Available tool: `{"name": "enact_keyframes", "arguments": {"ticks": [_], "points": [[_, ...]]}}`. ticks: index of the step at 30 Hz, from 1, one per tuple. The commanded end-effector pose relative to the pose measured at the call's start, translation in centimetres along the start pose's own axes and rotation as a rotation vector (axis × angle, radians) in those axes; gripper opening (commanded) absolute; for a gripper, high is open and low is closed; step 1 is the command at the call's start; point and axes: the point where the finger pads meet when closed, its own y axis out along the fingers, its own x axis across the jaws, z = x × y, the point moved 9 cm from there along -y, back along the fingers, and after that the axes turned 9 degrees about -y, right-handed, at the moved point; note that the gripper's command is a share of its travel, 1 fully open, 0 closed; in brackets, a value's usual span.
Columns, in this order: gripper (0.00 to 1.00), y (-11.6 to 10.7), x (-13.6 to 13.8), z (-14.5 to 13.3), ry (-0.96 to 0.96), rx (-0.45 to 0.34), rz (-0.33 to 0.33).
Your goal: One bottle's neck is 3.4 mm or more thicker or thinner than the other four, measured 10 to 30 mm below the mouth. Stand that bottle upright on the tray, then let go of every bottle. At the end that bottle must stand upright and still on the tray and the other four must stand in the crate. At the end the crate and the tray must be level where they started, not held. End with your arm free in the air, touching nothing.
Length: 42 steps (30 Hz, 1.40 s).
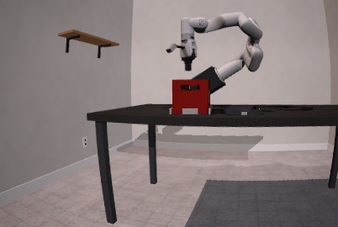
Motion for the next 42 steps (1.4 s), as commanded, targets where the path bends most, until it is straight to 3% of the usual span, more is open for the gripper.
{"name": "enact_keyframes", "arguments": {"ticks": [1,13,14,42], "points": [[0.0,0.24,0.89,3.92,0.0,-0.012,0.004],[0.0,0.25,0.9,3.96,0.0,-0.012,0.004],[0.65,0.25,0.9,3.96,0.0,-0.012,0.004],[0.65,0.25,0.9,3.96,0.0,-0.012,0.004]]}}
